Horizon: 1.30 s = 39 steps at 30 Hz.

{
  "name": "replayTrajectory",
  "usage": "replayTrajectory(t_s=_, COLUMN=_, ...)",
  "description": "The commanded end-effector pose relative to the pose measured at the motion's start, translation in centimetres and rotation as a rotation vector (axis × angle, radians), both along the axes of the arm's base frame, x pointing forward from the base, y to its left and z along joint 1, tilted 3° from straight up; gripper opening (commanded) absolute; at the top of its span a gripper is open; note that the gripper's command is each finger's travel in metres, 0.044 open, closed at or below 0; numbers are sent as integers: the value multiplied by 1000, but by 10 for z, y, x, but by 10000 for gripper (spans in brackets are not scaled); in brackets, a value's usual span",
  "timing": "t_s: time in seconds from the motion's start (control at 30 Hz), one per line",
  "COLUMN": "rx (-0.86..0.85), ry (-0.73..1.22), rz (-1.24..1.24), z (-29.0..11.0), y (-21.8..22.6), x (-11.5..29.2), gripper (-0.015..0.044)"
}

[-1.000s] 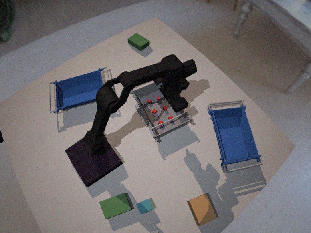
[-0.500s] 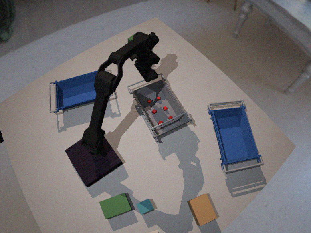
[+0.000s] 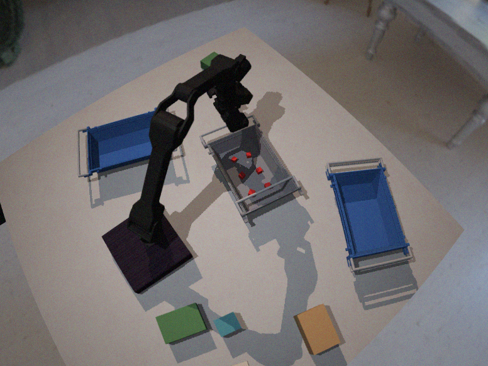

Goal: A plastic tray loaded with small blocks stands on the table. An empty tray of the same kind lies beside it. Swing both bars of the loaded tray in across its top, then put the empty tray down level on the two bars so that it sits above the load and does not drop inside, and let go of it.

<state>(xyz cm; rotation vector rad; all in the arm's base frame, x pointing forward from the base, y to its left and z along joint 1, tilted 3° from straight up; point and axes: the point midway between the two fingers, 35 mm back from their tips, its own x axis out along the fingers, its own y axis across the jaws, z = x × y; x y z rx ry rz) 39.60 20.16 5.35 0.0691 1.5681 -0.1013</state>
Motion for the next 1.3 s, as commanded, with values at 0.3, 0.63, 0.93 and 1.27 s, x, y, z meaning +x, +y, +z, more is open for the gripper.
replayTrajectory(t_s=0.3, rx=-4, ry=6, rz=-6, z=-40, y=-2, x=-2, gripper=82)
replayTrajectory(t_s=0.63, rx=-6, ry=6, rz=-6, z=-11, y=-20, x=-4, gripper=82)
replayTrajectory(t_s=0.93, rx=-8, ry=6, rz=-6, z=-5, y=-49, x=-7, gripper=82)
replayTrajectory(t_s=1.27, rx=-10, ry=7, rz=-6, z=-23, y=-76, x=-10, gripper=82)
